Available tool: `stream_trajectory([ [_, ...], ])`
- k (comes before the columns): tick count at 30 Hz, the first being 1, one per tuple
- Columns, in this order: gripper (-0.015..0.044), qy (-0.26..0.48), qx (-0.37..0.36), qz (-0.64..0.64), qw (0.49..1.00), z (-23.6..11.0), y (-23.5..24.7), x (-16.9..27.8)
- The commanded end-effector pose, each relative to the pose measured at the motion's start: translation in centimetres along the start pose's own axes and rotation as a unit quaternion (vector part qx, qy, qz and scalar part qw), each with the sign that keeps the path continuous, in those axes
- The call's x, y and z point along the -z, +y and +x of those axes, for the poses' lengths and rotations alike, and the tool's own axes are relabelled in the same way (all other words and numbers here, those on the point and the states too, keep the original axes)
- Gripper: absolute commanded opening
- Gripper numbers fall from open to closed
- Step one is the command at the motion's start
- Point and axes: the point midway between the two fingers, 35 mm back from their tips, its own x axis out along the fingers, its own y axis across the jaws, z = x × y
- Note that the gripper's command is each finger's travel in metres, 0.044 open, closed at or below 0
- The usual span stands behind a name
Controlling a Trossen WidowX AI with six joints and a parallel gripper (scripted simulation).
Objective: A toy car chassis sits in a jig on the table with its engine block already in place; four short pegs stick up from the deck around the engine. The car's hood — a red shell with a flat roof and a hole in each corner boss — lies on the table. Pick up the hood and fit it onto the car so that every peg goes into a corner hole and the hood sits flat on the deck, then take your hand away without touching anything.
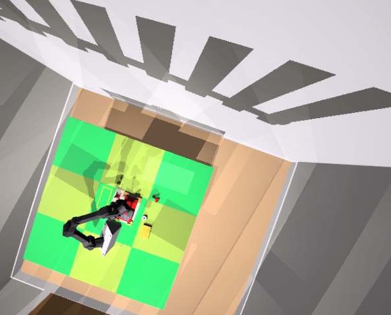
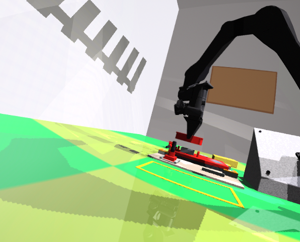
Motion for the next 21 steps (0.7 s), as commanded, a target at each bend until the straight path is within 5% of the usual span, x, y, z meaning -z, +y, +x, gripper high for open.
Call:
stream_trajectory([
  [1,0.0000,0.003,-0.005,0.004,1.000,1.91,-0.06,0.24],
  [21,0.0000,0.003,-0.005,0.004,1.000,2.01,-0.24,0.42],
])
